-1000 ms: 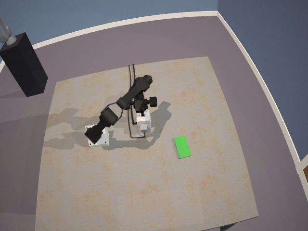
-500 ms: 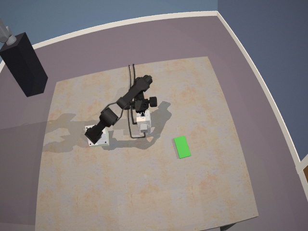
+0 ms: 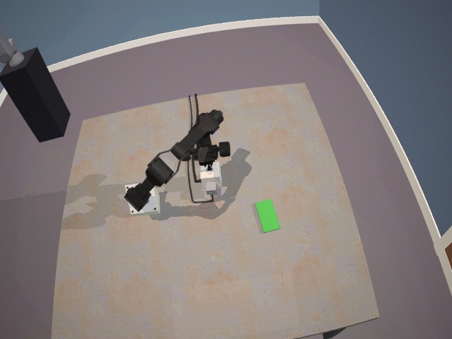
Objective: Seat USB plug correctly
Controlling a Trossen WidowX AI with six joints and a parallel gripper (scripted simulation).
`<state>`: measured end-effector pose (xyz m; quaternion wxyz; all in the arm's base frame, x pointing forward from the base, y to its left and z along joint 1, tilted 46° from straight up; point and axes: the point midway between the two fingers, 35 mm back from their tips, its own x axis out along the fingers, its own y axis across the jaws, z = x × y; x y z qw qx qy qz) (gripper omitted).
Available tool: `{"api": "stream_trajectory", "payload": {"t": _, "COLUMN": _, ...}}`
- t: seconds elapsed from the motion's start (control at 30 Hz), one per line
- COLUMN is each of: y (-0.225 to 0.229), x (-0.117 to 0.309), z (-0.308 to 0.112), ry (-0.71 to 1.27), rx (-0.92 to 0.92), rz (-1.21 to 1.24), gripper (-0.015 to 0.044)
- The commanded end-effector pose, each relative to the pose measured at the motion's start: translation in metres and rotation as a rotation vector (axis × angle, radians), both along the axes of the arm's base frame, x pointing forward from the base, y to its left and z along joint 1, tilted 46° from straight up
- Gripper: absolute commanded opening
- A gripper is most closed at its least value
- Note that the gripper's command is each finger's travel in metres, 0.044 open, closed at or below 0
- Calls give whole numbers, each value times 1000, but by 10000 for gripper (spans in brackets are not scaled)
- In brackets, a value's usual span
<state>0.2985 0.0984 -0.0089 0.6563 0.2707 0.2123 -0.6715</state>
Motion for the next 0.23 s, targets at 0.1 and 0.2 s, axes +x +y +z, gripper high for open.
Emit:
{"api": "stream_trajectory", "payload": {"t": 0.1, "y": 5, "x": 1, "z": 5, "ry": -3, "rx": 3, "rz": -4, "gripper": 95}}
{"api": "stream_trajectory", "payload": {"t": 0.2, "y": 7, "x": 1, "z": 7, "ry": -3, "rx": 3, "rz": -4, "gripper": 95}}
